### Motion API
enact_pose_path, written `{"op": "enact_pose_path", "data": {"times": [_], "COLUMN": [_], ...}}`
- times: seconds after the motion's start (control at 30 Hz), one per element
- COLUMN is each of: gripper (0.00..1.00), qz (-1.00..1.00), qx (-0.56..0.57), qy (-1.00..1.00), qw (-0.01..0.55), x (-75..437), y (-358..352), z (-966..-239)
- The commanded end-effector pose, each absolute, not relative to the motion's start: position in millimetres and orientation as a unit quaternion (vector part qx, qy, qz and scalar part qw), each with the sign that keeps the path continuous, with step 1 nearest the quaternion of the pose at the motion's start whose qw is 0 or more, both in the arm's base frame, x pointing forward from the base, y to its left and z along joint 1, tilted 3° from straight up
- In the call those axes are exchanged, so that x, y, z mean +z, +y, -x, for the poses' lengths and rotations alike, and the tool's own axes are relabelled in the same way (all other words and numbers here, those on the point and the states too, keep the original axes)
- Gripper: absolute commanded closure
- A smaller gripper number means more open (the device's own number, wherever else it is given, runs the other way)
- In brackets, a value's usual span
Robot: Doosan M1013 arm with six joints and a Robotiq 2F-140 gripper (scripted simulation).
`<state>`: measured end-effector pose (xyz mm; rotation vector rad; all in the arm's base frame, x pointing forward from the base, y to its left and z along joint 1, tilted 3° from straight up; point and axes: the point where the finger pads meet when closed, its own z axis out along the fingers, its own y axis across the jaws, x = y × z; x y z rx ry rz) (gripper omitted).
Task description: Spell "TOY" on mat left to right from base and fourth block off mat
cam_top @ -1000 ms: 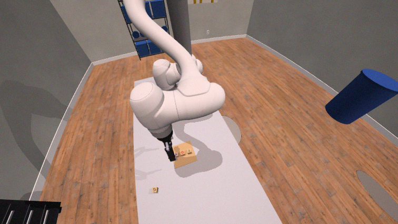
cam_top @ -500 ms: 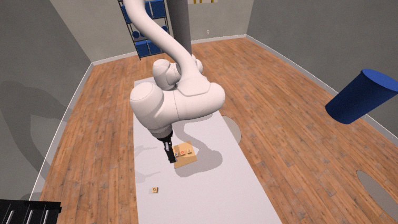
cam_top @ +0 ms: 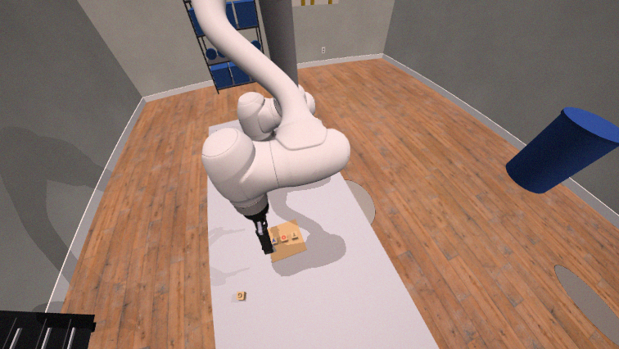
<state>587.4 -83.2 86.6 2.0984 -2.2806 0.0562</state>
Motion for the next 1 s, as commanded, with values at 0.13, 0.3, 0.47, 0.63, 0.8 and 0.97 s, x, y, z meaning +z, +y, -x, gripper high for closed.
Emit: {"op": "enact_pose_path", "data": {"times": [0.13,0.3,0.47,0.63,0.8,0.97], "gripper": [0.00,0.00,0.00,0.00,0.00,0.00], "qz": [-0.678,-0.678,-0.678,-0.678,-0.678,-0.678], "qx": [0.019,0.019,0.019,0.019,0.019,0.019], "qy": [-0.735,-0.735,-0.735,-0.735,-0.735,-0.735], "qw": [0.018,0.018,0.018,0.018,0.018,0.018], "x": [91.3,91.3,91.5,97.0,105.3,125.6], "y": [-81.3,-81.3,-81.3,-81.0,-80.5,-79.4], "z": [-589.3,-589.3,-589.3,-589.3,-589.3,-589.3]}}
